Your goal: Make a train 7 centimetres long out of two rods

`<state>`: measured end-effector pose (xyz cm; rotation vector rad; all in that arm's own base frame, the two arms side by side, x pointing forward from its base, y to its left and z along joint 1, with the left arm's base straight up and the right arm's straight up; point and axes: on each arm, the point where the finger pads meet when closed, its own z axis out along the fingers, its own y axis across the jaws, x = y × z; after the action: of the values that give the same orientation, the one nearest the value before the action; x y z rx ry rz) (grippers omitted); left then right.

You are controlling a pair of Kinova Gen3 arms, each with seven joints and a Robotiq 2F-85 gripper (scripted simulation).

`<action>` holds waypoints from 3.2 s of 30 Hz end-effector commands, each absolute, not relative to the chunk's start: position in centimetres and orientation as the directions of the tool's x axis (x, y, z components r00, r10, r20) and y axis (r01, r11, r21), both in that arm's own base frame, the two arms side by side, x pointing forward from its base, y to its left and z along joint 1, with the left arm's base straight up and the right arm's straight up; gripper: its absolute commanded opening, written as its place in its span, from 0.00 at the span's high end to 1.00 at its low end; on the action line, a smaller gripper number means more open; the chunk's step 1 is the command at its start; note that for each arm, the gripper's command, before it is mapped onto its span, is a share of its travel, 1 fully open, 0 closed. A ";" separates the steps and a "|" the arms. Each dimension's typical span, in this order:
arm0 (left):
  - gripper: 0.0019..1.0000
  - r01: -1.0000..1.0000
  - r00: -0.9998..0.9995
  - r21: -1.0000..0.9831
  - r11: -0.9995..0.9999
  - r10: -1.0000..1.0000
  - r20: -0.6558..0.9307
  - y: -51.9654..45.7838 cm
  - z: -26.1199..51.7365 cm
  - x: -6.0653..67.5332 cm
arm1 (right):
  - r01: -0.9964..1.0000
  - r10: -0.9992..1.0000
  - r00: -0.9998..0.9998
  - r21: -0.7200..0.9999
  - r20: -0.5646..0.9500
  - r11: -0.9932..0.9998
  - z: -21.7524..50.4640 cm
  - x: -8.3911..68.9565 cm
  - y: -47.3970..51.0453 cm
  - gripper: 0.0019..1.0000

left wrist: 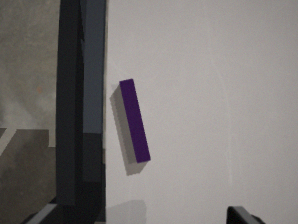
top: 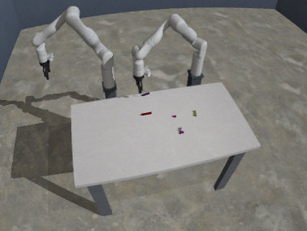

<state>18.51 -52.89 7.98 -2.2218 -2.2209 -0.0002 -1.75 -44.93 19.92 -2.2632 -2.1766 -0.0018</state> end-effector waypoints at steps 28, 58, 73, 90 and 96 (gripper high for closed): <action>0.00 1.000 0.000 0.002 0.000 1.000 -0.003 -56.9 12.1 34.5 | 0.999 0.999 0.039 0.000 0.000 -0.039 20.0 -1.8 -45.0 0.00; 0.00 1.000 0.000 0.002 0.000 1.000 -0.003 -56.9 12.1 34.5 | 0.999 0.999 0.039 0.000 0.000 -0.039 20.0 -1.8 -45.0 0.00; 0.00 1.000 0.000 0.002 0.000 1.000 -0.003 -56.9 12.1 34.5 | 0.999 0.999 0.039 0.000 0.000 -0.039 20.0 -1.8 -45.0 0.00; 0.00 1.000 0.000 0.002 0.000 1.000 -0.003 -56.9 12.1 34.5 | 0.999 0.999 0.039 0.000 0.000 -0.039 20.0 -1.8 -45.0 0.00; 0.00 1.000 0.000 0.002 0.000 1.000 -0.003 -56.9 12.1 34.5 | 0.999 0.999 0.039 0.000 0.000 -0.039 20.0 -1.8 -45.0 0.00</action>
<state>34.47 -56.84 11.96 -2.2217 -2.2211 0.0000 -1.75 -44.93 19.92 -2.2632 -2.1766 -0.0018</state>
